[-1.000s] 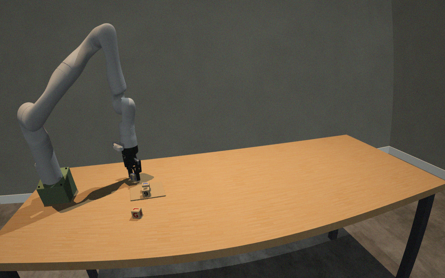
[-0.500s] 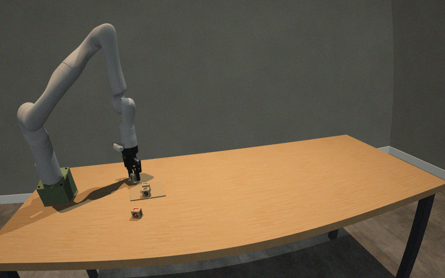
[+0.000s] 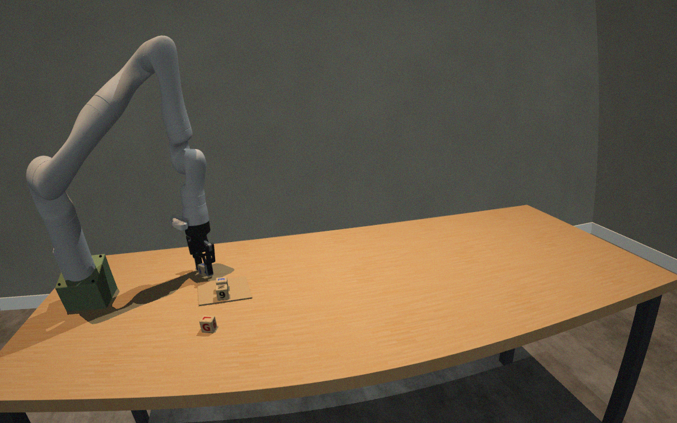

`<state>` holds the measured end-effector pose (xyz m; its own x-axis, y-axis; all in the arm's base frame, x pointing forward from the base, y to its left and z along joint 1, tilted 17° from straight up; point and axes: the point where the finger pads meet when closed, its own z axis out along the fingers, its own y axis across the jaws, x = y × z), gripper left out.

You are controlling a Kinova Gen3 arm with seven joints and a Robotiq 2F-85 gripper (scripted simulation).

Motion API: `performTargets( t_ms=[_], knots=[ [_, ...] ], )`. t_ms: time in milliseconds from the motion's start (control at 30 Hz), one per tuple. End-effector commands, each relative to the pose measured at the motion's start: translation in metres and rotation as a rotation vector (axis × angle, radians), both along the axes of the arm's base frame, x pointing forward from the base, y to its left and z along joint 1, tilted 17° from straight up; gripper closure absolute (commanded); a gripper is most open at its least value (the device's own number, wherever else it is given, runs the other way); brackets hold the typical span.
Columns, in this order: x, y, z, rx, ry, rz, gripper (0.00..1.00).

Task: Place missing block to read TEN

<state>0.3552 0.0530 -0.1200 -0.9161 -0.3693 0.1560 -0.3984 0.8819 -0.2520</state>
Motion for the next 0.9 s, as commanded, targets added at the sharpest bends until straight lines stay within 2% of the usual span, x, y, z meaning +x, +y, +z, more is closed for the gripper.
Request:
performTargets(
  t_ms=[0, 500, 533, 867],
  knots=[
    [0.0005, 0.0005, 0.0004, 0.001, -0.001, 0.0, 0.54],
    [0.0005, 0.0005, 0.0004, 0.001, -0.001, 0.0, 0.54],
    [0.0005, 0.0005, 0.0004, 0.001, -0.001, 0.0, 0.74],
    [0.0005, 0.0005, 0.0004, 0.001, -0.001, 0.0, 0.74]
  ],
)
